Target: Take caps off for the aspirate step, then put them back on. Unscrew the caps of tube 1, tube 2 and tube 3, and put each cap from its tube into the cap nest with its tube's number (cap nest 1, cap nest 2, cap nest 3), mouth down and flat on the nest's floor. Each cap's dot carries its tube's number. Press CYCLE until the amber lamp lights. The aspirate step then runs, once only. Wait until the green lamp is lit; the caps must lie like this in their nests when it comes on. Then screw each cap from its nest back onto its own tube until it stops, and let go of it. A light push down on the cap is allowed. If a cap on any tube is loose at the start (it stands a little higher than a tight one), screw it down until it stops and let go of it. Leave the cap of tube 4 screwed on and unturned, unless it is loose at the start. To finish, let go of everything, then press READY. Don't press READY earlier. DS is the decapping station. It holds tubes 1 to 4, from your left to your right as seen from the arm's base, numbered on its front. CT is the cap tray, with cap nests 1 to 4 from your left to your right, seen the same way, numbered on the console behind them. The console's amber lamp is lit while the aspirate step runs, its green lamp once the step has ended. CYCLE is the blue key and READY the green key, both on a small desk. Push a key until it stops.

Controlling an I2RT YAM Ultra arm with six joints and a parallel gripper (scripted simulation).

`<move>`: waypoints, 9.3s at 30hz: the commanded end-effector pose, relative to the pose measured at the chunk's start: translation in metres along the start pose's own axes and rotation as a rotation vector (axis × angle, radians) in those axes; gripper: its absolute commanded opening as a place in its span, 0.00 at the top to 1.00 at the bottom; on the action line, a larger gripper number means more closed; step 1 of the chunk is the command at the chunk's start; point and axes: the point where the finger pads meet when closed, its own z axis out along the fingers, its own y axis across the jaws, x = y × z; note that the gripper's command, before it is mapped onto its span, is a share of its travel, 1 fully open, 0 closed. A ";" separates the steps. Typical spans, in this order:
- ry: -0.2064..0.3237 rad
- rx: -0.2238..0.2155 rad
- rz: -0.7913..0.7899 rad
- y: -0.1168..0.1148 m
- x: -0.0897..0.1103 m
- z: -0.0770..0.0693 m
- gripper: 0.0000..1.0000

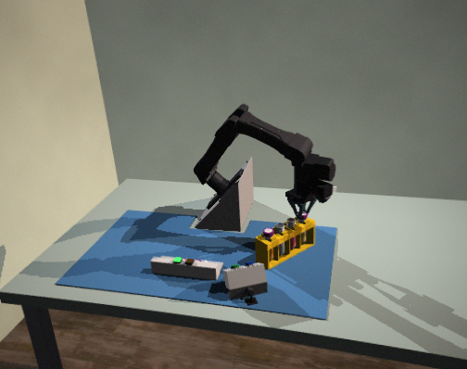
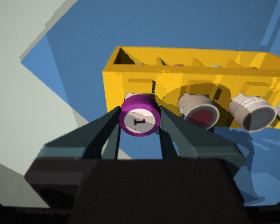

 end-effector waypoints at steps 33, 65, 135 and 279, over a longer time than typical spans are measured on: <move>-0.021 0.000 -0.477 0.000 -0.004 -0.007 0.51; -0.020 0.012 -1.597 0.000 -0.005 -0.007 0.51; -0.021 0.000 -0.505 0.000 -0.004 -0.007 1.00; -0.021 0.007 -1.135 -0.001 -0.003 -0.006 1.00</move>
